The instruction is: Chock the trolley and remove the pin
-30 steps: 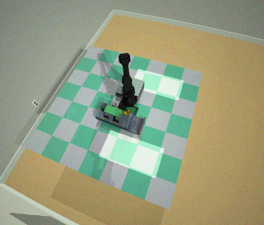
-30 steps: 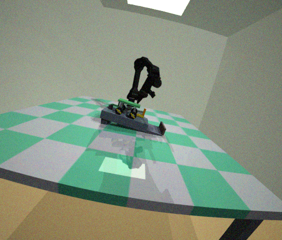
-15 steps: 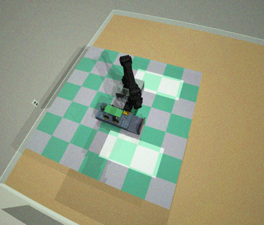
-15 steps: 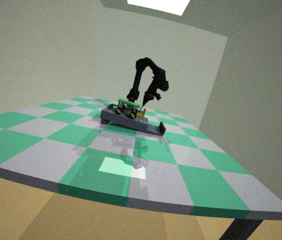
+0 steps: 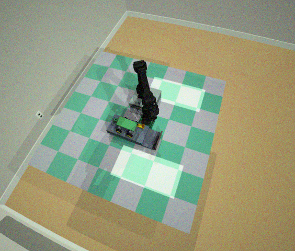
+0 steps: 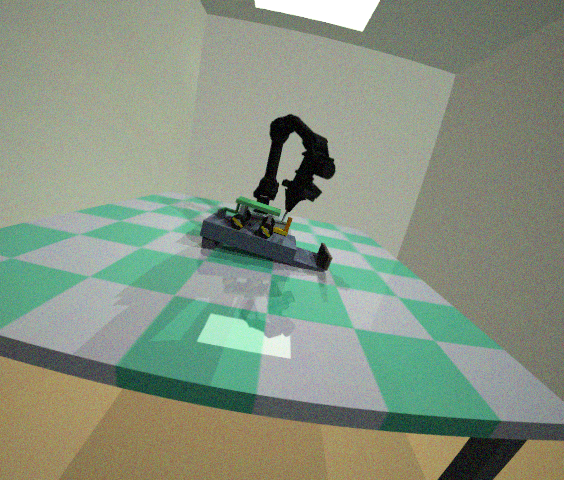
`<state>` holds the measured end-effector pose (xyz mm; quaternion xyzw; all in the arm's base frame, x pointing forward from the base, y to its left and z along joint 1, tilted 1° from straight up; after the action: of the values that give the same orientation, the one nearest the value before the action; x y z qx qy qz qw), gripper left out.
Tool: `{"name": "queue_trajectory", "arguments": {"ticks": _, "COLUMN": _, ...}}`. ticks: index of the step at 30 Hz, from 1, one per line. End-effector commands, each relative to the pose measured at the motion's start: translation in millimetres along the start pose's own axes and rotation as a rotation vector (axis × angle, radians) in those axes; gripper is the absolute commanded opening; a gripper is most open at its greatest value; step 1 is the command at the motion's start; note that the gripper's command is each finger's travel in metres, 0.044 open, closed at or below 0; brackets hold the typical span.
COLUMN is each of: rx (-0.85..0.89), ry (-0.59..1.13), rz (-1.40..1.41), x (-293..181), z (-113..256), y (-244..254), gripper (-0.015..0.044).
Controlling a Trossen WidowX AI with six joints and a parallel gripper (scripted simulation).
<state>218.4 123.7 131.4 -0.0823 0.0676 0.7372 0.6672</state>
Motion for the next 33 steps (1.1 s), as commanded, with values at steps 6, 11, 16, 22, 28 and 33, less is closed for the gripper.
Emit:
{"name": "queue_trajectory", "arguments": {"ticks": 6, "rx": -0.015, "ry": -0.061, "rz": 0.291, "x": -4.3, "z": -1.0, "y": 1.7, "gripper": 0.0}}
{"name": "queue_trajectory", "arguments": {"ticks": 11, "rx": -0.026, "ry": -0.09, "rz": 0.442, "x": -6.3, "z": -1.3, "y": 1.7, "gripper": 0.0}}
{"name": "queue_trajectory", "arguments": {"ticks": 16, "rx": -0.039, "ry": -0.117, "rz": 0.59, "x": -8.2, "z": -1.6, "y": 1.6, "gripper": 0.0}}
{"name": "queue_trajectory", "arguments": {"ticks": 22, "rx": -0.062, "ry": -0.147, "rz": 0.766, "x": -10.4, "z": -1.8, "y": 1.4, "gripper": 0.0}}
{"name": "queue_trajectory", "arguments": {"ticks": 28, "rx": -0.093, "ry": -0.175, "rz": 0.942, "x": -12.6, "z": -1.9, "y": 1.2, "gripper": 0.0}}
{"name": "queue_trajectory", "arguments": {"ticks": 33, "rx": -0.124, "ry": -0.194, "rz": 1.089, "x": -14.4, "z": -1.9, "y": 1.0, "gripper": 0.0}}
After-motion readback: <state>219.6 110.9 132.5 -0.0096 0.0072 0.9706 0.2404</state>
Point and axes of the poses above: the point midway between the two fingers, 35 mm back from their tips, its own z axis back along the fingers, its own y axis across the jaws, x = y × z, the point moved 3 cm from there along z, back along the fingers, and after that the axes turned 15 degrees about -z, right-handed, at the moved point
